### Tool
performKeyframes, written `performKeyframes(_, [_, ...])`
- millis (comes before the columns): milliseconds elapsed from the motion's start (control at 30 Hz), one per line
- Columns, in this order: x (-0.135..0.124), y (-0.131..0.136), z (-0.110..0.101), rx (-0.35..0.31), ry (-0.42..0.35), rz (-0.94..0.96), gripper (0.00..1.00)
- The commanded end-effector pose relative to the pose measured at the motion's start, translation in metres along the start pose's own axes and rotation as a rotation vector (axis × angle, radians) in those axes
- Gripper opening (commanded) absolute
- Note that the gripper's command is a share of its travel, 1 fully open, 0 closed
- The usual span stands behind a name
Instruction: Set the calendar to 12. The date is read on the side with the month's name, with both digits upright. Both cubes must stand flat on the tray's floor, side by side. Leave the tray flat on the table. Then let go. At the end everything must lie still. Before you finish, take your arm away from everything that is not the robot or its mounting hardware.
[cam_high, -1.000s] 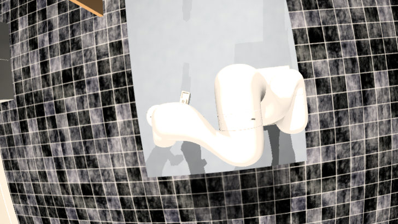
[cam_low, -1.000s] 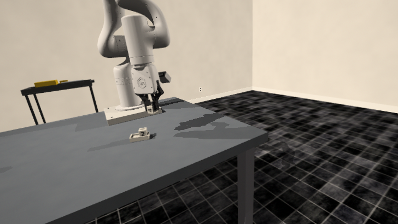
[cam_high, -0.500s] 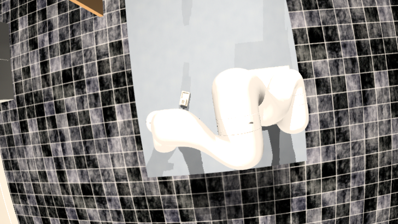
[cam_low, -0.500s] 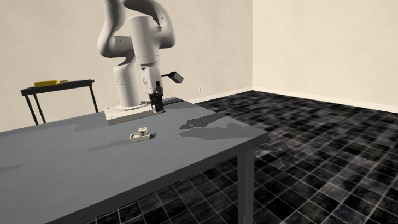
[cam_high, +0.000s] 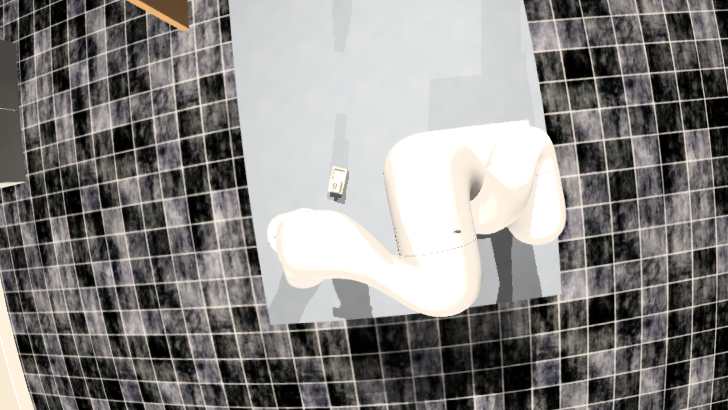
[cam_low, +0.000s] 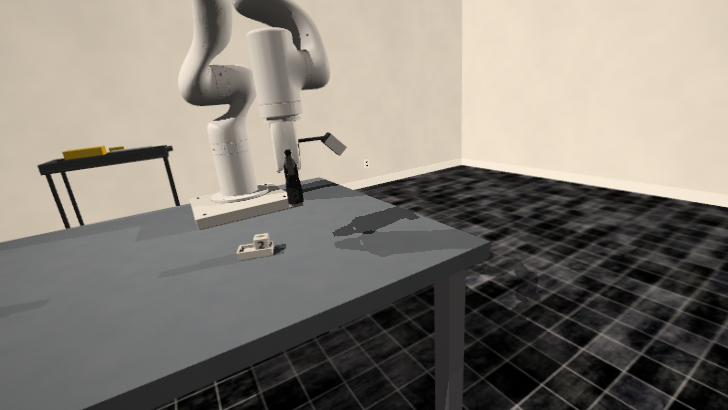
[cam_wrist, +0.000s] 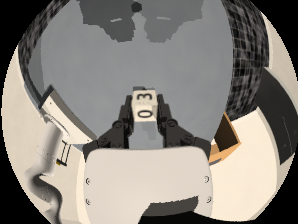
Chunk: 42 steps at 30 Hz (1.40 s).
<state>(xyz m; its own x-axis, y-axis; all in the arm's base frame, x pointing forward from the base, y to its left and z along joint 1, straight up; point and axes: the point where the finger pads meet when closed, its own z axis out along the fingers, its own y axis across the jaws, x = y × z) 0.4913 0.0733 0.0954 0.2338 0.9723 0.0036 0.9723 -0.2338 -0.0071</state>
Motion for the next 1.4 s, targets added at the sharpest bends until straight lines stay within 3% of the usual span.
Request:
performKeyframes(0, [0.002,0.001,-0.001,-0.005,-0.01,0.036,0.27])
performKeyframes(833, [0.002,0.001,0.005,-0.005,-0.011,0.045,0.27])
performKeyframes(1367, [0.002,0.001,0.068,-0.005,-0.011,0.045,0.27])
